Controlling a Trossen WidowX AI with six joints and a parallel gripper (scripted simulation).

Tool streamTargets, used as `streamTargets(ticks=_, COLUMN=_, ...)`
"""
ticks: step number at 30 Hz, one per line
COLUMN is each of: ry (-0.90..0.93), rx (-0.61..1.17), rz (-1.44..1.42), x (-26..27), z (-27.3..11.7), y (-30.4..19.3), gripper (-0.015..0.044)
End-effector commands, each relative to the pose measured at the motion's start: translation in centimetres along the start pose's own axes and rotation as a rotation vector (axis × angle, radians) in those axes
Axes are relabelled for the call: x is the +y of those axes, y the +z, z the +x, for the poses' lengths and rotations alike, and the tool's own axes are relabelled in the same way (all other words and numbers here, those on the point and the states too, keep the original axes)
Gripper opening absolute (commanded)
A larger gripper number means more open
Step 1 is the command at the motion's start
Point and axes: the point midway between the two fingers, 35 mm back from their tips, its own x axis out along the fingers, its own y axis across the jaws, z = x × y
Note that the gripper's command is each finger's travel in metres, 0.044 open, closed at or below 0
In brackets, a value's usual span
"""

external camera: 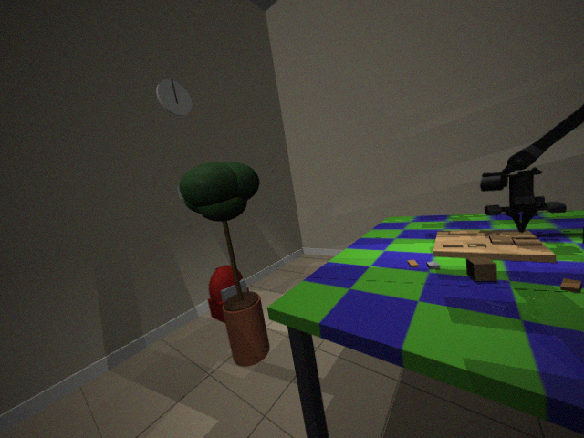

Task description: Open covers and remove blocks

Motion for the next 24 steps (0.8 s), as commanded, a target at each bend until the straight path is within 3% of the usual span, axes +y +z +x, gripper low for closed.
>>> streamTargets(ticks=1, ry=0.004, rx=0.002, rz=0.000, x=0.1, z=0.4, y=0.0, gripper=0.0000)
streamTargets(ticks=24, ry=0.004, rx=0.002, rz=0.000, x=0.2, z=2.2, y=0.3, gripper=0.0000)
